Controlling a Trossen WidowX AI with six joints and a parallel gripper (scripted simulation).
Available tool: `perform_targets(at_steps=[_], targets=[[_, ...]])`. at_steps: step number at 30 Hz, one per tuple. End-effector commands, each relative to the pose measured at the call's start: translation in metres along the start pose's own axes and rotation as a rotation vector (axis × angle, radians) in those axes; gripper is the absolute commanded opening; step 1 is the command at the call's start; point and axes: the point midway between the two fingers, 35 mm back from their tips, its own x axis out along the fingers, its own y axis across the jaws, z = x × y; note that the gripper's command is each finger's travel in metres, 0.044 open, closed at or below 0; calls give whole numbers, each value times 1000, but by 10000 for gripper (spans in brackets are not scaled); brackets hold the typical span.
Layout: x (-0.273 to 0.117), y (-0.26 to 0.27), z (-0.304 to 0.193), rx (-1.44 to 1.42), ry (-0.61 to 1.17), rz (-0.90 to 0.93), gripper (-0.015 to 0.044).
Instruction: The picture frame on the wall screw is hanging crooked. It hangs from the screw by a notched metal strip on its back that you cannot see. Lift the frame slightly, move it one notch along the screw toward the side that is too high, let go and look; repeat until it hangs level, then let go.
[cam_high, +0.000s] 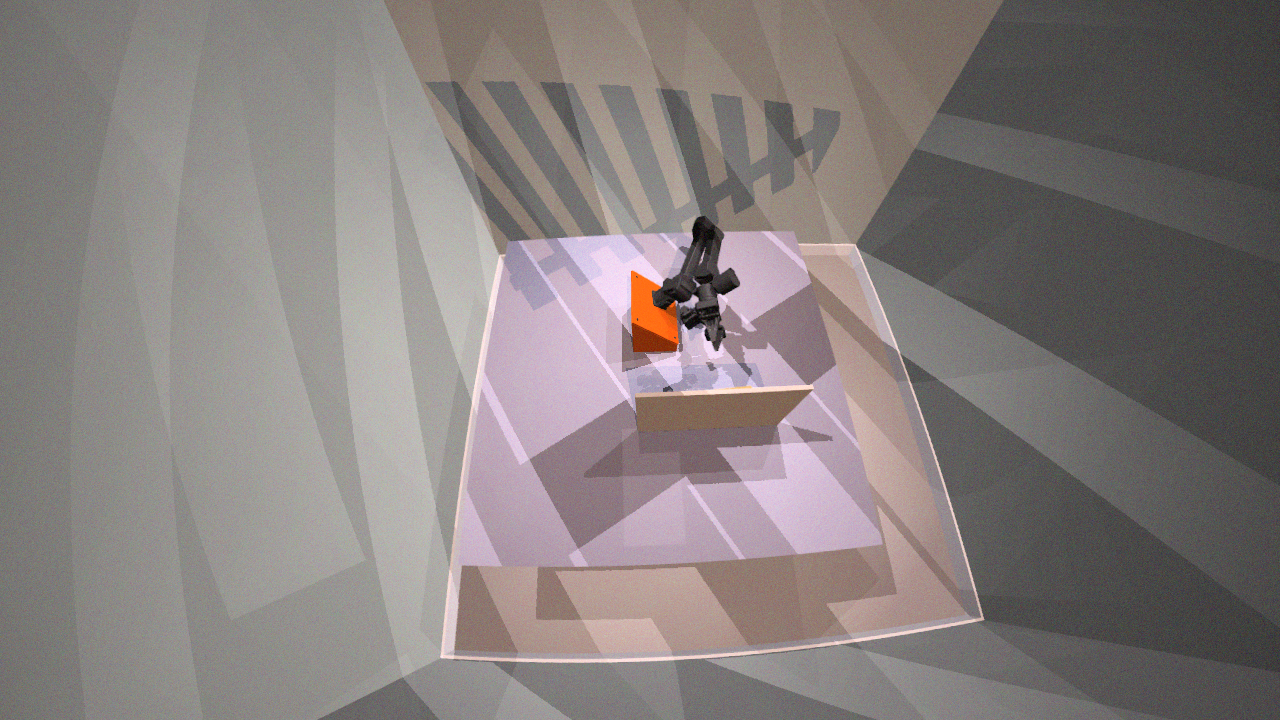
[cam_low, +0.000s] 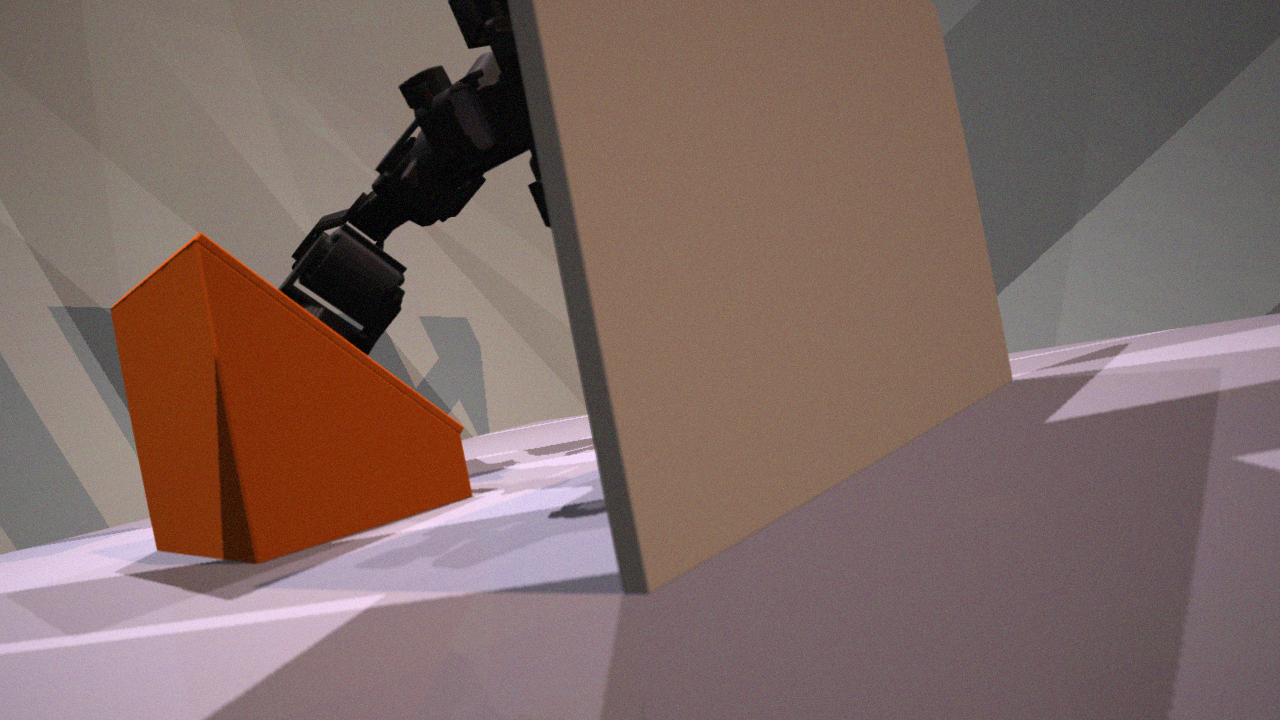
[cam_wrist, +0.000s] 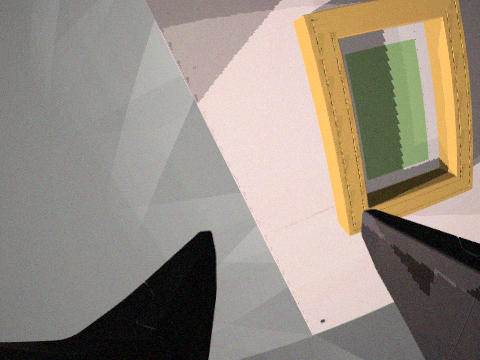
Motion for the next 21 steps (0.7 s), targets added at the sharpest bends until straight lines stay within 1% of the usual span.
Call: perform_targets(at_steps=[1,11,16,21], targets=[[0,0,-1,5,2,-2,260],[1,-4,0,-11,1,0,260],[7,-33,1,-94,4,0,260],[4,-60,3,-167,5,0,260]])
